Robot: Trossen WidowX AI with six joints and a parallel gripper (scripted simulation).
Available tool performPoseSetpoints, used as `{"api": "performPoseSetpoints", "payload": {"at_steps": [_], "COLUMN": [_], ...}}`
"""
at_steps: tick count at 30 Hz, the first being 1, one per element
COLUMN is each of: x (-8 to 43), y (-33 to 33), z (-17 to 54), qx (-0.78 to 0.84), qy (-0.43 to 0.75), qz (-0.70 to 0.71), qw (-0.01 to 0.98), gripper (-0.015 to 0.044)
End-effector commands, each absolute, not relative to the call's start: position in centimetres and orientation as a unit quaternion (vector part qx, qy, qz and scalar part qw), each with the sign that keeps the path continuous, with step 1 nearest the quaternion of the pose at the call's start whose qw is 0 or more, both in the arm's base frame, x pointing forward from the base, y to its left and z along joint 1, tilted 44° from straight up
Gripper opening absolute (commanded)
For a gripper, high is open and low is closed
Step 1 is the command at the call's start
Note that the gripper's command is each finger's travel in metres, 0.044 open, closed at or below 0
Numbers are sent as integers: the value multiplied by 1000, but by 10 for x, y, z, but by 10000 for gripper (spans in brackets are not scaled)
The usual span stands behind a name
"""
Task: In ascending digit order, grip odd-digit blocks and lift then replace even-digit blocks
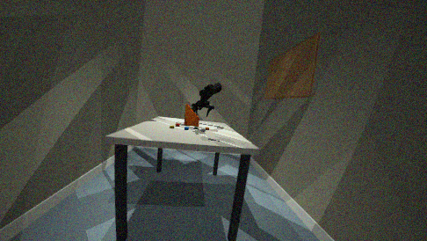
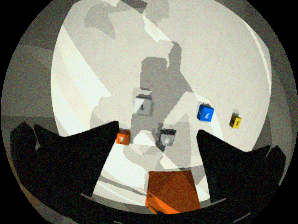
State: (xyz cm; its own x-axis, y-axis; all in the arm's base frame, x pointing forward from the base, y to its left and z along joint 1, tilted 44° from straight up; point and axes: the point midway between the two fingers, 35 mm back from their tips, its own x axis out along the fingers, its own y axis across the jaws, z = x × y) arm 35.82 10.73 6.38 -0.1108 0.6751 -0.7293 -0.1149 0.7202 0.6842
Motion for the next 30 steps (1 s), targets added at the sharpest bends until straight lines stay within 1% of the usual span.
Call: {"api": "performPoseSetpoints", "payload": {"at_steps": [1,7,12,30], "x": [345,346,337,334], "y": [126,128,179,194], "z": [81,78,25,10], "qx": [218,218,219,219], "qy": [679,679,679,679], "qz": [310,310,311,312], "qw": [629,629,628,628], "gripper": [400,400,400,400]}}
